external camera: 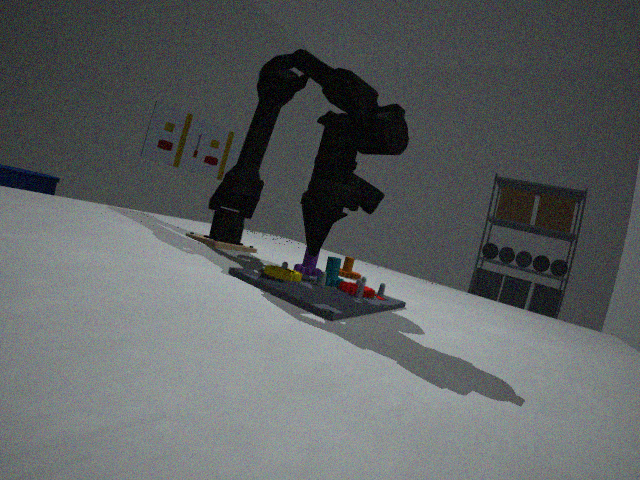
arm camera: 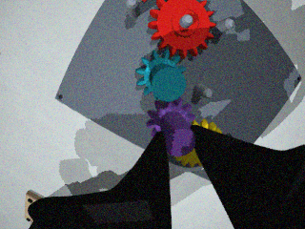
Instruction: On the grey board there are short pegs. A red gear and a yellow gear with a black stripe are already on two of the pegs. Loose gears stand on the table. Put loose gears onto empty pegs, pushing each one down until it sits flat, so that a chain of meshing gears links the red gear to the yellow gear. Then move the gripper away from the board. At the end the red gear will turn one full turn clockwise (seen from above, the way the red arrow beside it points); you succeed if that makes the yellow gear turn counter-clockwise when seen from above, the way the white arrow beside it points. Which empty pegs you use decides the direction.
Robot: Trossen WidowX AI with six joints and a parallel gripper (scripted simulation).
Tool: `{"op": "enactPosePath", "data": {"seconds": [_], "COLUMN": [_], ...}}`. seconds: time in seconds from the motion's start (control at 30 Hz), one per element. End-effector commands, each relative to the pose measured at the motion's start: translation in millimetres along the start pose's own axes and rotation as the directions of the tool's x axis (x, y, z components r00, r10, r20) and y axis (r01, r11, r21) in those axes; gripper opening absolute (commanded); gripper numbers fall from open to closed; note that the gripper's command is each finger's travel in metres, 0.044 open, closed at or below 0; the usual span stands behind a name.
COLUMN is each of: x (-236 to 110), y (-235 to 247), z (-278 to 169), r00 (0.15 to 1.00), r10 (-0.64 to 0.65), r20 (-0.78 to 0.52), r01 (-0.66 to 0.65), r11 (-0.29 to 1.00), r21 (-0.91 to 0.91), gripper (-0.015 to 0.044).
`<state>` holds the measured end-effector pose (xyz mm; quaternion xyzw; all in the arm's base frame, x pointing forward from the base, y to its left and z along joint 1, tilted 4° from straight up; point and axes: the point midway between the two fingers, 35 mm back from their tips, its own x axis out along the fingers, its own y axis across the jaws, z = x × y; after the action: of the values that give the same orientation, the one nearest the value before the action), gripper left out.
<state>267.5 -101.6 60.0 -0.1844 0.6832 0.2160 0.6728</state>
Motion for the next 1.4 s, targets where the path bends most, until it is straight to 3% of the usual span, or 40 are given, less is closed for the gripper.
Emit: {"op": "enactPosePath", "data": {"seconds": [0.0, 0.37, 0.47, 1.1, 1.27, 1.37], "x": [1.0, 2.9, 3.6, 7.4, 6.0, 4.4], "y": [0.4, 0.2, -0.1, 0.4, 0.4, 0.4], "z": [0.1, -0.9, -0.6, -0.9, -0.8, -0.7], "r00": [1.0, 1.0, 1.0, 1.0, 1.0, 1.0], "r10": [-0.001, -0.001, -0.001, -0.001, -0.001, -0.001], "r20": [-0.002, -0.002, -0.002, -0.002, -0.002, -0.002], "r01": [0.001, 0.0, 0.0, 0.001, 0.001, 0.001], "r11": [0.996, 0.928, 0.927, 0.999, 1.0, 0.998], "r21": [-0.093, -0.372, -0.376, 0.052, -0.001, -0.063], "gripper": [0.0, 0.0, 0.0, 0.0, 0.0131, 0.014]}}
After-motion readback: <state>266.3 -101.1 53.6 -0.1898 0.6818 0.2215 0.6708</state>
